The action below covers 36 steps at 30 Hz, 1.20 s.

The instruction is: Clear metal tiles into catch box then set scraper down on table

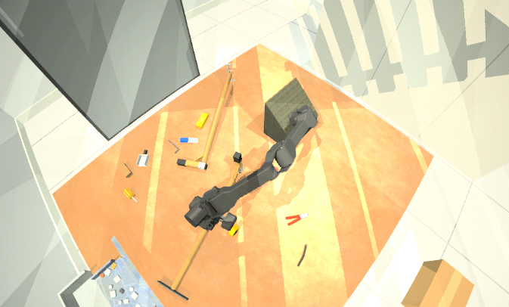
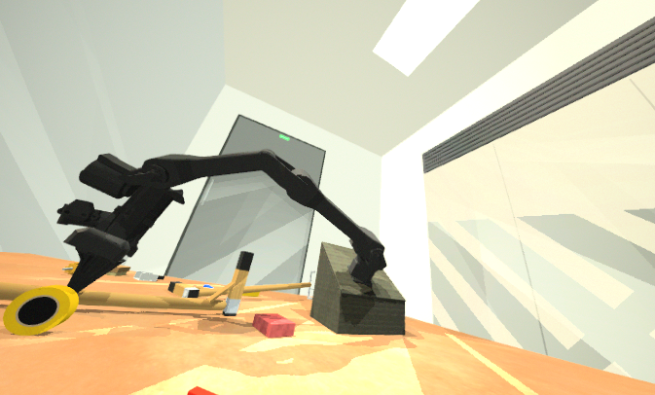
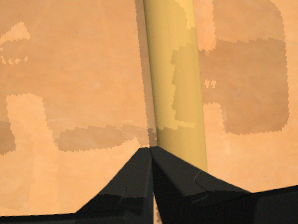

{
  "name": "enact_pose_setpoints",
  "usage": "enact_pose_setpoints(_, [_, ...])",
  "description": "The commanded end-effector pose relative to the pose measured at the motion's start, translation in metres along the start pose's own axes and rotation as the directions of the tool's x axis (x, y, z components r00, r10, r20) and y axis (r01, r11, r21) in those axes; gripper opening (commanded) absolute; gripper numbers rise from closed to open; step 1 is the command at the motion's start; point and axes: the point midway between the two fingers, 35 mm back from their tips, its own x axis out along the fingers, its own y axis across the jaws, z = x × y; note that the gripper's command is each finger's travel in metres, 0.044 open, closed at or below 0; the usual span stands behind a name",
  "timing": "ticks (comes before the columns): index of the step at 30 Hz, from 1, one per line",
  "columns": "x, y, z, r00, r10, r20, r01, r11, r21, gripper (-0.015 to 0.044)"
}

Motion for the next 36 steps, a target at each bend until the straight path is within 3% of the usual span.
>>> enact_pose_setpoints(1, [-0.022,0.001,0.009,1.000,-0.002,0.026,0.003,1.000,-0.025,0.0000])
enact_pose_setpoints(15, [-0.051,0.001,0.015,0.999,-0.003,0.037,0.005,0.999,-0.052,0.0000])
enact_pose_setpoints(28, [-0.102,0.043,0.016,0.999,-0.032,0.003,0.031,0.996,0.083,0.0000])
enact_pose_setpoints(36, [-0.096,0.044,0.015,0.999,-0.032,0.002,0.032,0.996,0.087,0.0000])
